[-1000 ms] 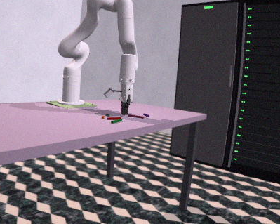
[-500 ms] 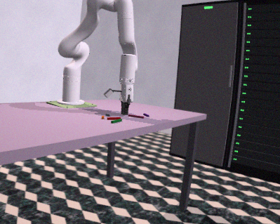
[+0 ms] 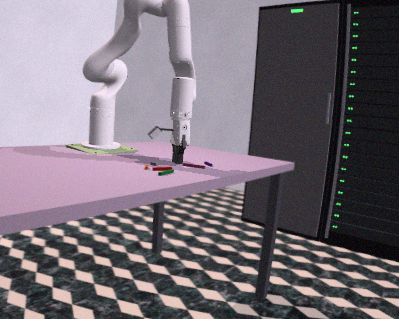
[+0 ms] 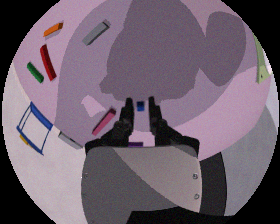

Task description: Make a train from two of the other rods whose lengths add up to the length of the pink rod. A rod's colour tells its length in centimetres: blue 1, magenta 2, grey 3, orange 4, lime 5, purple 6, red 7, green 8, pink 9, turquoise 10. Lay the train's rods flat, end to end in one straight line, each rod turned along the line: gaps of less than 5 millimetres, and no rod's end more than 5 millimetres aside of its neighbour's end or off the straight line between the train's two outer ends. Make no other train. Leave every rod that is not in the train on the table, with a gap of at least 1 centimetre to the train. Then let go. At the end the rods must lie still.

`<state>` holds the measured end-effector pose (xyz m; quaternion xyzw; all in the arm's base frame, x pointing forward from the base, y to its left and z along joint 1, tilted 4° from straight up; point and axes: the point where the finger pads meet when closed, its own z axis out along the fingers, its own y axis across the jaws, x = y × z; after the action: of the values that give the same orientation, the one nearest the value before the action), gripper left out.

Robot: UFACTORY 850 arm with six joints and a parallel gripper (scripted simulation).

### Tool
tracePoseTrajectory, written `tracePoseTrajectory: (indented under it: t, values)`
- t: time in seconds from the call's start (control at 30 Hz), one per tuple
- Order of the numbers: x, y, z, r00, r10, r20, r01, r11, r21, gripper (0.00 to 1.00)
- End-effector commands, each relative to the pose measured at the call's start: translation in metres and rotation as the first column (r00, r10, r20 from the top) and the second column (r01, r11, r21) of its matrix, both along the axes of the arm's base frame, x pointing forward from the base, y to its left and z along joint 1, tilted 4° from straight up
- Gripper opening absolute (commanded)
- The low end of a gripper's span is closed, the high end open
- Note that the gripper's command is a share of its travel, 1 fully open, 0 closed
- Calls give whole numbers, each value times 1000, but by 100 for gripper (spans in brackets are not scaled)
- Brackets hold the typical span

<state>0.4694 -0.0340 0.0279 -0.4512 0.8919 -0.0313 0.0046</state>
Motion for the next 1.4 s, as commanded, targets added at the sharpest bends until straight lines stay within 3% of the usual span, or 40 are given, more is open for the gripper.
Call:
tracePoseTrajectory:
  t: [0.0,0.33,0.8,1.1,1.13,1.37]
  values:
    - [1,0,1,1000,0,2,0,1000,0,24]
    - [0,0,10,1000,0,2,0,1000,0,24]
    - [-2,4,81,1000,0,2,0,1000,0,24]
    - [-3,5,90,1000,0,2,0,1000,0,24]
    - [-3,5,90,1000,0,2,0,1000,0,100]
    - [-3,5,90,1000,0,2,0,1000,0,100]
